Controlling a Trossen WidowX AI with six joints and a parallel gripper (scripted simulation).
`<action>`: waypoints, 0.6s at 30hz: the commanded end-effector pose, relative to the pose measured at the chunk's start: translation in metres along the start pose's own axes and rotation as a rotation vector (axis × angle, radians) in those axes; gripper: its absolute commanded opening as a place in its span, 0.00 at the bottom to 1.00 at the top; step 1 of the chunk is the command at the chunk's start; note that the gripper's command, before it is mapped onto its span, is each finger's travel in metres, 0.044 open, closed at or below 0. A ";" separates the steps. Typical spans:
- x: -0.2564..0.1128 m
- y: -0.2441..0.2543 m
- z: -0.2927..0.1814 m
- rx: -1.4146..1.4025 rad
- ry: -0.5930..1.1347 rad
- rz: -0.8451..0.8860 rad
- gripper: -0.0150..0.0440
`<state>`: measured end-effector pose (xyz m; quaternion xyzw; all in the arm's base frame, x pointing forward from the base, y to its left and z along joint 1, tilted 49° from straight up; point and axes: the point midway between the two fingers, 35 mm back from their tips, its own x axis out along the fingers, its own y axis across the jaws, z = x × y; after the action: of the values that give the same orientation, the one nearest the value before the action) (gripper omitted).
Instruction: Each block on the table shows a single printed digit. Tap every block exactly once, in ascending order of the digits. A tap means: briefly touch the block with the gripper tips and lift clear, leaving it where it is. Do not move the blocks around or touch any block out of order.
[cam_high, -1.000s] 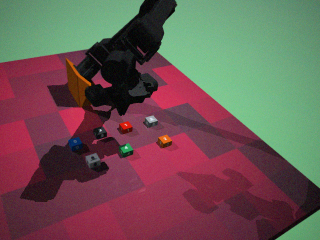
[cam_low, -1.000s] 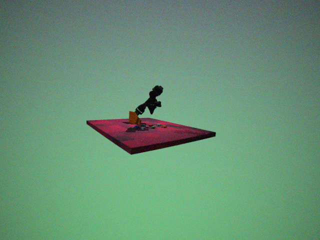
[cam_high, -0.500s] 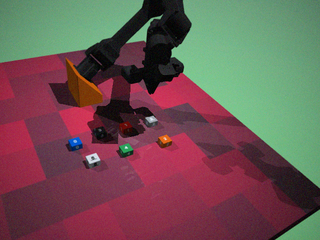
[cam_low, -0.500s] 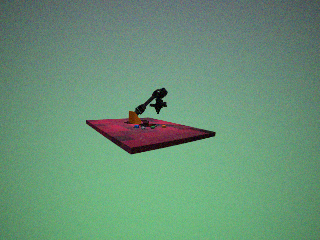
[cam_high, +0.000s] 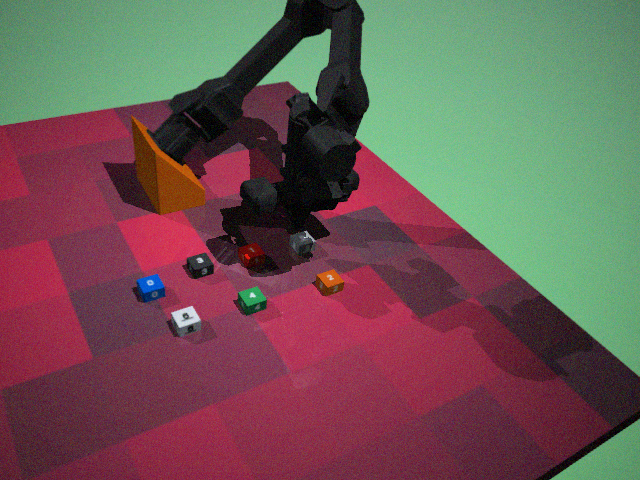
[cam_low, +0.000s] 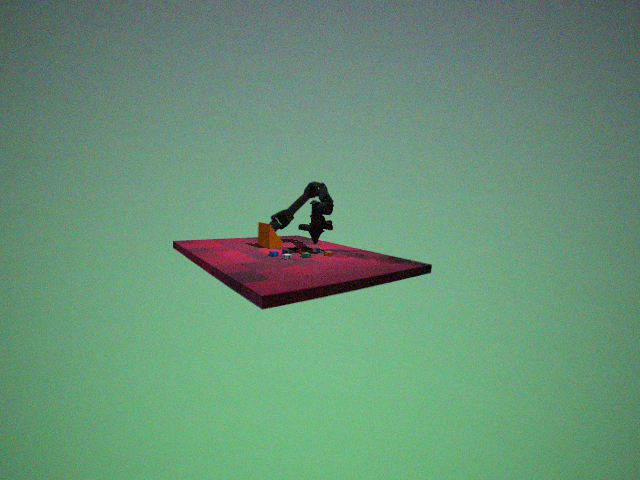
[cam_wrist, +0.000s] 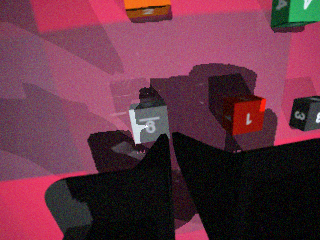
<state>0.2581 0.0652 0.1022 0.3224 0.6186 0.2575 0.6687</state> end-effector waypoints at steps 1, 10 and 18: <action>0.004 0.002 -0.001 -0.003 -0.005 0.005 0.29; 0.018 0.002 0.000 -0.004 -0.005 0.005 0.29; 0.029 0.003 -0.001 -0.004 -0.005 0.007 0.29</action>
<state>0.2604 0.0855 0.0866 0.3215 0.6160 0.2586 0.6711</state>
